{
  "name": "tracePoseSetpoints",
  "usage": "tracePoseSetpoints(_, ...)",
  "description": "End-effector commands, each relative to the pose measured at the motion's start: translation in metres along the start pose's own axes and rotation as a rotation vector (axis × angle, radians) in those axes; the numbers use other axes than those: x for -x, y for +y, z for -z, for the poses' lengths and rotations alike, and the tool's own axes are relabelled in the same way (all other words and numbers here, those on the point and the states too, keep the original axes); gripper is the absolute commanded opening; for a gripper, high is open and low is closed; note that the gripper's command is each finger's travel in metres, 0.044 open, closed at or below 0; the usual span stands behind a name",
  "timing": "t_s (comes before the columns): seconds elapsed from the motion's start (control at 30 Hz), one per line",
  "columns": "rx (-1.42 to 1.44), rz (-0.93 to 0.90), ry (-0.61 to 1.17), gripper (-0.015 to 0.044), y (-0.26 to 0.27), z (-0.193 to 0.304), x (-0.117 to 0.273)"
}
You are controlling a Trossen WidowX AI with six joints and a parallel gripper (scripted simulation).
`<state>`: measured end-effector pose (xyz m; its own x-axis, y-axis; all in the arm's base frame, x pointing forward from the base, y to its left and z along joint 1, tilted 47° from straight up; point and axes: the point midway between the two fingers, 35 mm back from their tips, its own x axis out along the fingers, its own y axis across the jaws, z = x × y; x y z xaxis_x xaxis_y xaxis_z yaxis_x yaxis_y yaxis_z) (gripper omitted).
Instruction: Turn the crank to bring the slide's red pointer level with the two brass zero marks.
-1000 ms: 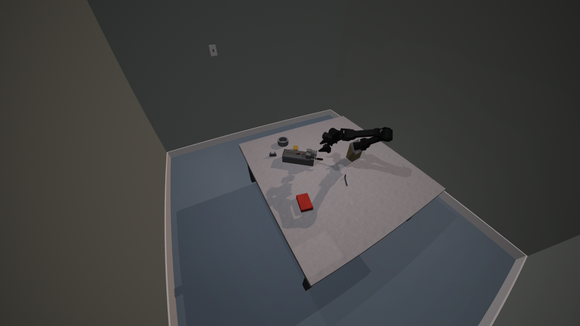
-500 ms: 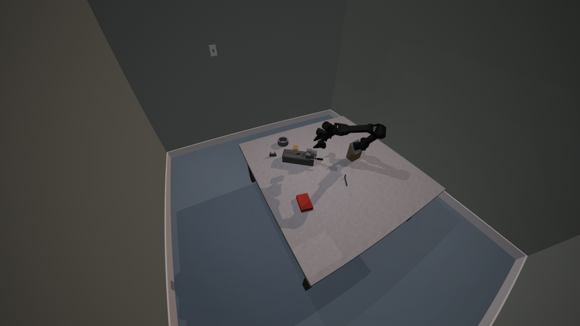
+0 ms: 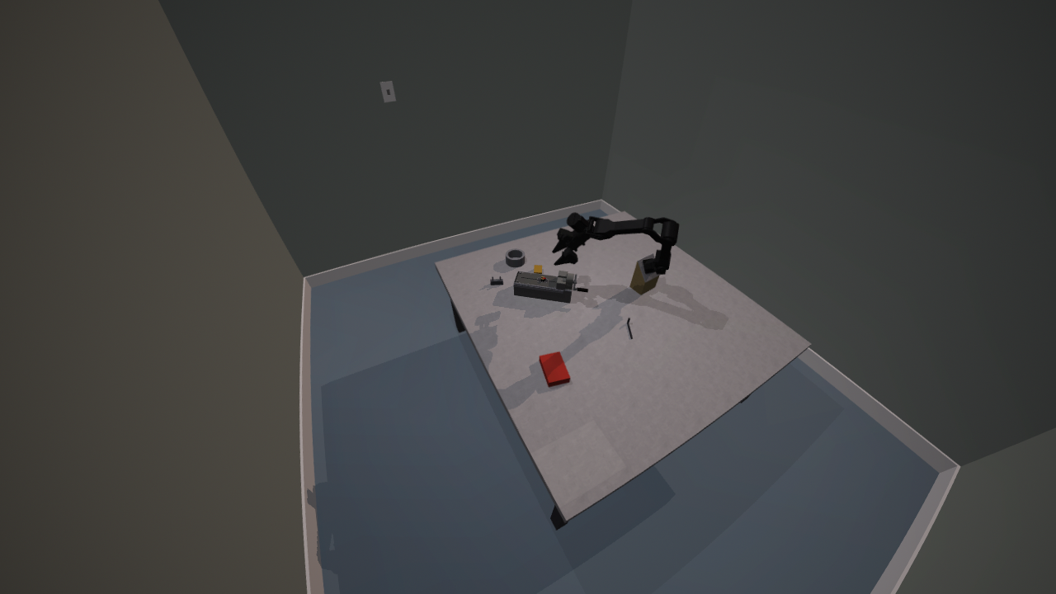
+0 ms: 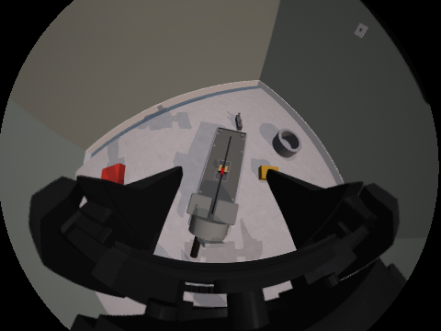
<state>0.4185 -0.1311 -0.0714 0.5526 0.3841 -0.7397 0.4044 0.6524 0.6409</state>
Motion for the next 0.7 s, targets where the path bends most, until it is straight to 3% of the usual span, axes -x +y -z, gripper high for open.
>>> tracePoseSetpoints(0.0,0.029,-0.033,-0.007,0.044,-0.011,-0.01,-0.011)
tracePoseSetpoints(0.33,0.032,-0.041,-0.008,0.044,-0.014,0.035,-0.061)
tracePoseSetpoints(0.67,0.032,-0.041,-0.008,0.044,-0.014,0.036,-0.062)
